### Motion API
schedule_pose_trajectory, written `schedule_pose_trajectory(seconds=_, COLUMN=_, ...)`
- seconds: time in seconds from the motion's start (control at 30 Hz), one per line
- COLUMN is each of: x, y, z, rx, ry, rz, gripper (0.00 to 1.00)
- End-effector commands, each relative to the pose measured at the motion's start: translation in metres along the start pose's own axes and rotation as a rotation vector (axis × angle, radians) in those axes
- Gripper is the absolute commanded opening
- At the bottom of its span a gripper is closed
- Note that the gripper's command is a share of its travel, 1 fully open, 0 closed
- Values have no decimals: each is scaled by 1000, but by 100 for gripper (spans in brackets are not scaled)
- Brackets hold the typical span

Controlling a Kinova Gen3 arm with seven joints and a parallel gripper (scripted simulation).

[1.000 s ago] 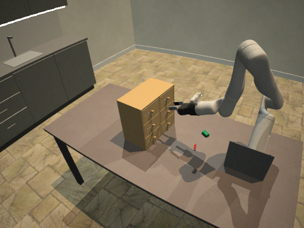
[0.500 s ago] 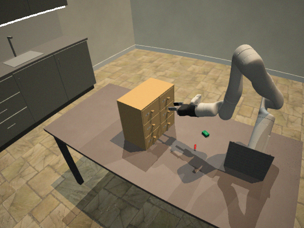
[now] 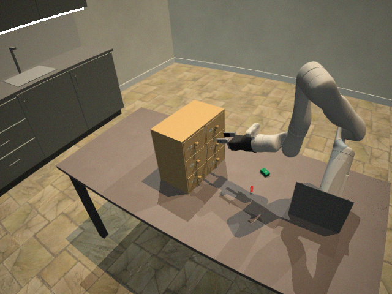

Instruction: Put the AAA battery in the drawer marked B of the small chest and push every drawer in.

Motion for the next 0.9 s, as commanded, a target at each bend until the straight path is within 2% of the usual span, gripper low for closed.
schedule_pose_trajectory(seconds=0.0, x=0, y=2, z=2, rx=-1, ry=1, rz=3, gripper=100)
schedule_pose_trajectory(seconds=0.87, x=0, y=3, z=2, rx=-1, ry=-1, rz=11, gripper=100)
Point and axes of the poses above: the point where the finger pads meet when closed, its own x axis back along the fingers, its own z axis across the jaws, y = z × x, the point moved 2 cm from there along x, back along the fingers, and after that the axes turned 7 degrees about -x, right-handed, at the moved point
